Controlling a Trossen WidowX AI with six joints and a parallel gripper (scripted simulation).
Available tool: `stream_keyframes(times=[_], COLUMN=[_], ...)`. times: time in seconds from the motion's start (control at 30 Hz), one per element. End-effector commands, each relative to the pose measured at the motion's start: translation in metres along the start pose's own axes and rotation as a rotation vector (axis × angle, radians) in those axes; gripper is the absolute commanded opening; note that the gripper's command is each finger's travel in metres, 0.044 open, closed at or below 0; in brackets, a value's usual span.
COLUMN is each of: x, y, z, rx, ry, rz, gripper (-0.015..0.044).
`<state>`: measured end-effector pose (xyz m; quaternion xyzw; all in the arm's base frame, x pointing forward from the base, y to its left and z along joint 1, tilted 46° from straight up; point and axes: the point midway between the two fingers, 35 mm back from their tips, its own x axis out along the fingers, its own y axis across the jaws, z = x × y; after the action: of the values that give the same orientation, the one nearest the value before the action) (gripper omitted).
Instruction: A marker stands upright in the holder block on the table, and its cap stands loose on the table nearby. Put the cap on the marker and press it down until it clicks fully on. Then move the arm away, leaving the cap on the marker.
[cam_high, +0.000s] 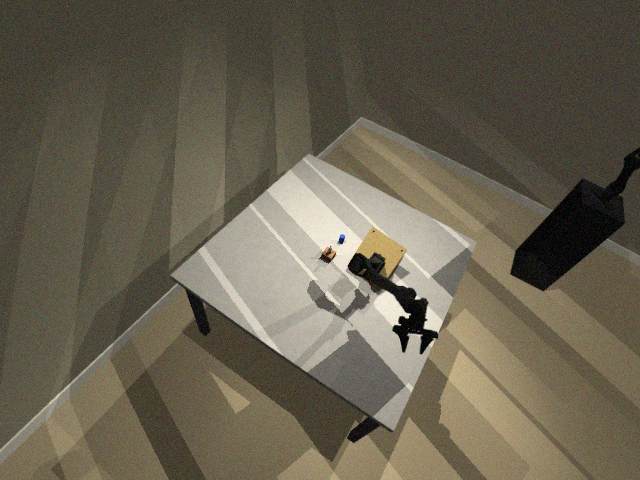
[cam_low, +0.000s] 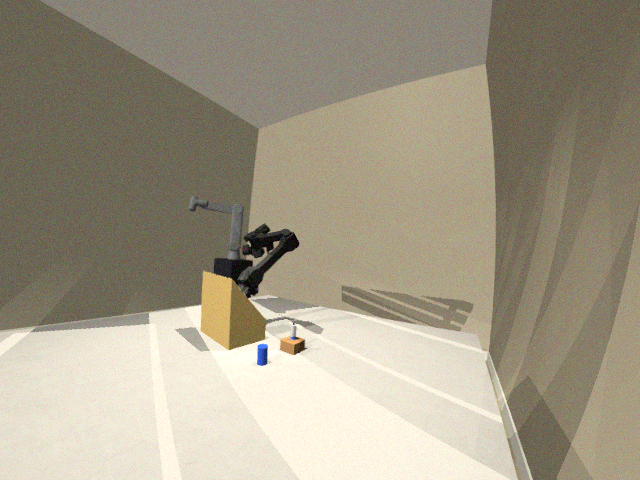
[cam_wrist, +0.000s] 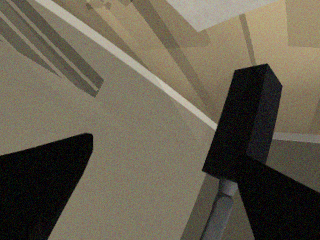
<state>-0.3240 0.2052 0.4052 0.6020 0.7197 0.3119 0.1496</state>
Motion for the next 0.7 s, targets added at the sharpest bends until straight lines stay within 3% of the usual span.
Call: stream_keyframes(times=[0.0, 0.17, 0.67], x=[0.001, 0.027, 0.129], y=[0.0, 0.014, 0.127], z=[0.0, 0.019, 0.15], rx=[-0.004, -0.127, -0.775], ry=[-0.001, -0.04, -0.361], rz=[0.001, 0.041, 0.127], gripper=[0.0374, 0.0255, 0.0255])
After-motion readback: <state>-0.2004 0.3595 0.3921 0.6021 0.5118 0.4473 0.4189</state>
